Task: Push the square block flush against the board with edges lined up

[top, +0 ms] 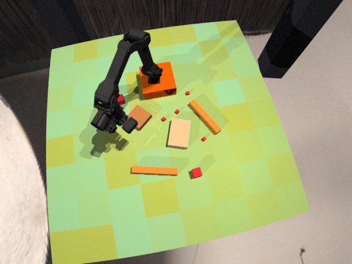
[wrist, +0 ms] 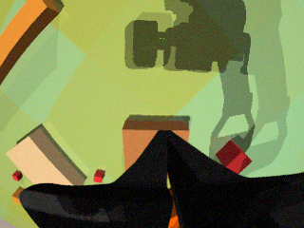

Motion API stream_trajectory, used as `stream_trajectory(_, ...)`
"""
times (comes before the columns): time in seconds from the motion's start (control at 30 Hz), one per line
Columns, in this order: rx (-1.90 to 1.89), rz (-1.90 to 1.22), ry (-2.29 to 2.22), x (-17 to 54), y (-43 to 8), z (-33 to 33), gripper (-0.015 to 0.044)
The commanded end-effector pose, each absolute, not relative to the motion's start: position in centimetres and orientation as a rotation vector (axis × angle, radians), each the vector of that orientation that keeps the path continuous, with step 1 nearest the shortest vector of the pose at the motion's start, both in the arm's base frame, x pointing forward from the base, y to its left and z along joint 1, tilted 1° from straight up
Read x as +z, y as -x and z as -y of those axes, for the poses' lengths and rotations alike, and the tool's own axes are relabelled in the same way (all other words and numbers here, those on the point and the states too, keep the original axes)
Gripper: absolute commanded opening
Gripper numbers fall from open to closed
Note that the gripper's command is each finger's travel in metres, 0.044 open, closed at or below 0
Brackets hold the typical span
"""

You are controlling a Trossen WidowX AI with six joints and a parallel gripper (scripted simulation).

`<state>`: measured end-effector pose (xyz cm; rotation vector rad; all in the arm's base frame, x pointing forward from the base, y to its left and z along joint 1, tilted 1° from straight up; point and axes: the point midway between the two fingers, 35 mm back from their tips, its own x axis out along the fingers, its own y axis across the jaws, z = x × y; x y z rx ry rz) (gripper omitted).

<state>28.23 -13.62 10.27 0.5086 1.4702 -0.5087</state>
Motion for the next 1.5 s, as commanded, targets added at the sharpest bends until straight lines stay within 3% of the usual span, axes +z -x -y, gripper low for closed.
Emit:
stream_trajectory(0.0, -0.508, -1.472, -0.505, 10.3, -28.2, 13.6, 0.0)
stream_trajectory(0.57, -0.508, -1.471, -0.508, 10.2, -28.3, 13.4, 0.0)
stream_trajectory(0.97, -0.455, -1.489, -0.469, 3.6, -24.8, -2.7, 0.0)
stream_trajectory(1.47, -0.452, -1.49, -0.466, -2.3, -24.4, -3.4, 0.0)
